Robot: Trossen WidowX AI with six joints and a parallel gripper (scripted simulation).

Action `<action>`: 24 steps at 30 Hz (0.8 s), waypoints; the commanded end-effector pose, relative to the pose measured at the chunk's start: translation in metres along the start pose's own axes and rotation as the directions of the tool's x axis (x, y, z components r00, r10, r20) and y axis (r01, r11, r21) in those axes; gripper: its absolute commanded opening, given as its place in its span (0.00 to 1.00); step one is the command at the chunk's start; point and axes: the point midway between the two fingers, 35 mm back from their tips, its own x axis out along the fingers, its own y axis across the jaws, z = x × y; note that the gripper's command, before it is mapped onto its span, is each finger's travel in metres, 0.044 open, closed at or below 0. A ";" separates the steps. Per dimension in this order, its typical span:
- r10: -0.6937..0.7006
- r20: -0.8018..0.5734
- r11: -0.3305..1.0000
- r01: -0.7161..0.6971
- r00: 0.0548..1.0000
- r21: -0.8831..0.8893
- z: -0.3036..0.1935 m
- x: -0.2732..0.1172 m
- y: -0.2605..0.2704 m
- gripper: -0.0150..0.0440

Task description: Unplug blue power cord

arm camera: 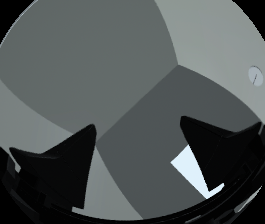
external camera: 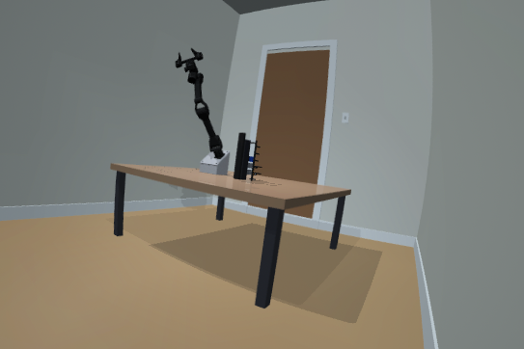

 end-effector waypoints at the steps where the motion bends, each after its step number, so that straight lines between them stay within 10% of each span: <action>1: 0.000 -0.005 1.000 0.000 1.000 -0.003 -0.002 -0.001 -0.001 0.89; 9: -0.052 -0.210 0.987 0.018 0.976 -0.160 -0.065 -0.036 -0.044 0.53; 24: -0.265 -0.452 0.846 -0.019 0.852 -0.532 -0.122 -0.094 -0.152 0.53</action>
